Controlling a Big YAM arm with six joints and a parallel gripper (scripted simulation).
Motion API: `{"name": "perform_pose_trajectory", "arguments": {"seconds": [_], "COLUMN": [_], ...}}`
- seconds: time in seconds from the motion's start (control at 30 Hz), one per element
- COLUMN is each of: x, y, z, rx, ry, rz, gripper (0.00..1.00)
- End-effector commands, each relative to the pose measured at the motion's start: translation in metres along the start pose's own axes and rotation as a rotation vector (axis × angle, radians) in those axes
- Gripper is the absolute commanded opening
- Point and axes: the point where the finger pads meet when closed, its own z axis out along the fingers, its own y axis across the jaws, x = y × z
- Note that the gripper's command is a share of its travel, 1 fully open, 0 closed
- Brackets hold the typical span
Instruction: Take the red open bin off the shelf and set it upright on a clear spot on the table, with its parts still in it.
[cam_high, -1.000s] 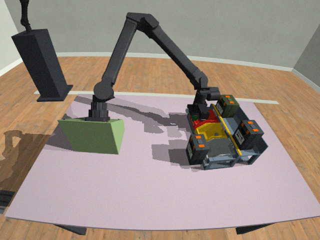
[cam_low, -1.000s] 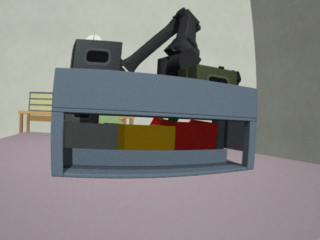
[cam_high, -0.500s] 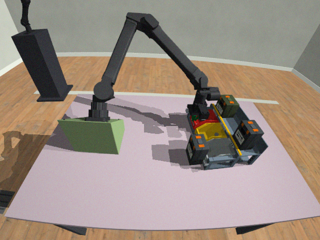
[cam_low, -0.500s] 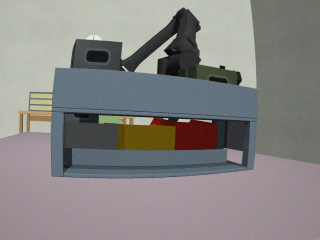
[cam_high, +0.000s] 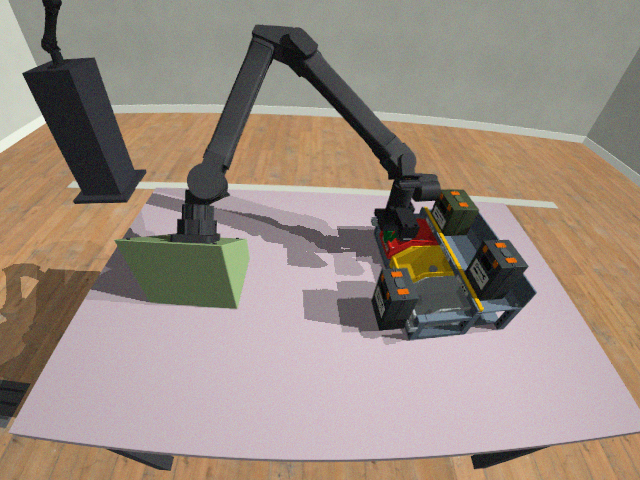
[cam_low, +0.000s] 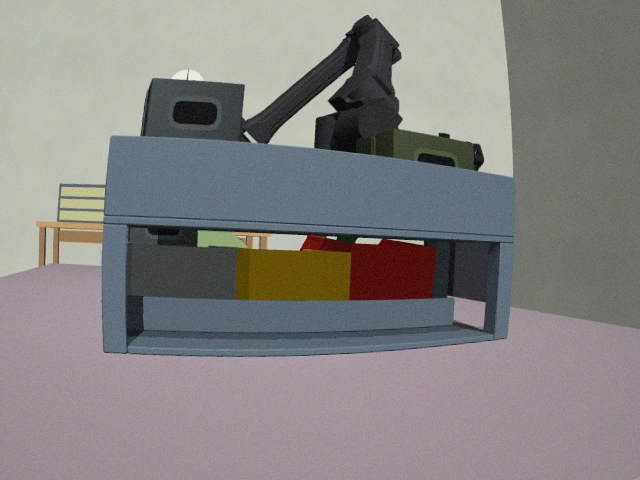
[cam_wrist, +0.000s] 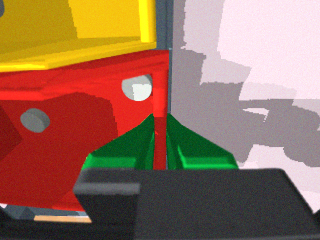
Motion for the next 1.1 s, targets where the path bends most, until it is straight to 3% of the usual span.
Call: {"name": "perform_pose_trajectory", "arguments": {"seconds": [0.0, 0.07, 0.47, 0.67, 1.07], "x": [0.008, 0.003, 0.011, 0.013, 0.010], "y": [0.021, 0.010, 0.003, -0.017, -0.043], "z": [-0.028, -0.023, -0.021, -0.013, -0.013], "rx": [-0.070, -0.057, -0.058, -0.039, -0.041], "ry": [0.008, 0.007, 0.008, 0.008, 0.007], "rz": [-0.038, -0.028, -0.036, -0.028, -0.022], "gripper": [0.00, 0.00, 0.00, 0.00, 0.00]}}
